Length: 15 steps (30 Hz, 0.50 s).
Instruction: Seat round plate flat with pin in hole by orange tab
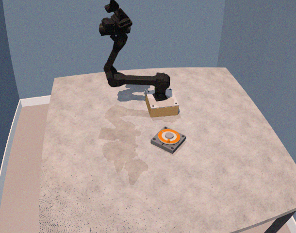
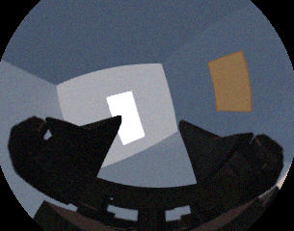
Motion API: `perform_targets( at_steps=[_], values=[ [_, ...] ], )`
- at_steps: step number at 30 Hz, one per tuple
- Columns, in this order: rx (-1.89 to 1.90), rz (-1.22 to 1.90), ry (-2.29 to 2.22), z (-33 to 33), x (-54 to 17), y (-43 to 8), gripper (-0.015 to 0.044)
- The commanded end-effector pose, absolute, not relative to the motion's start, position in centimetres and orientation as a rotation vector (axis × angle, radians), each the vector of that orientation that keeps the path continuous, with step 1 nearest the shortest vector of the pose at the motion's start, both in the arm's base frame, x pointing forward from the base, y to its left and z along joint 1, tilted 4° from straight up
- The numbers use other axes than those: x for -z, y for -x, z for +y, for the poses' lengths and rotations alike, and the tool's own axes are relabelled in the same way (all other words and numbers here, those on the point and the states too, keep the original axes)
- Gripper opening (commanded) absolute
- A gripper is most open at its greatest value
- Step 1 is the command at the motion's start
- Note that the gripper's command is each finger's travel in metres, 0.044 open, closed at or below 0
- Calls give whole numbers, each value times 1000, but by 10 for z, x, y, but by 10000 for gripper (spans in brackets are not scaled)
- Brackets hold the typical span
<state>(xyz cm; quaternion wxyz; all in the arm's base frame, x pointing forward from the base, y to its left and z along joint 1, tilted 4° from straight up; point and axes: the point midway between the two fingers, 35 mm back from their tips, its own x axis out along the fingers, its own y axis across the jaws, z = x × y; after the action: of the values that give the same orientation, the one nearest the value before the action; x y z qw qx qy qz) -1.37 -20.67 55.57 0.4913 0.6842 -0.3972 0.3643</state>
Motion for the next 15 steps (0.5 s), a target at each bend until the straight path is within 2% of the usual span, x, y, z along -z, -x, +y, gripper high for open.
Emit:
perform_targets(
  at_steps=[1,5,10,15],
  values=[
    [-882,-960,-1654,-203,-556,14,374],
    [-799,-851,-1423,-124,-573,-2,269],
    [-727,-763,-1236,-72,-579,-25,137],
    [-583,-570,-926,14,-568,-89,6]
  ],
)
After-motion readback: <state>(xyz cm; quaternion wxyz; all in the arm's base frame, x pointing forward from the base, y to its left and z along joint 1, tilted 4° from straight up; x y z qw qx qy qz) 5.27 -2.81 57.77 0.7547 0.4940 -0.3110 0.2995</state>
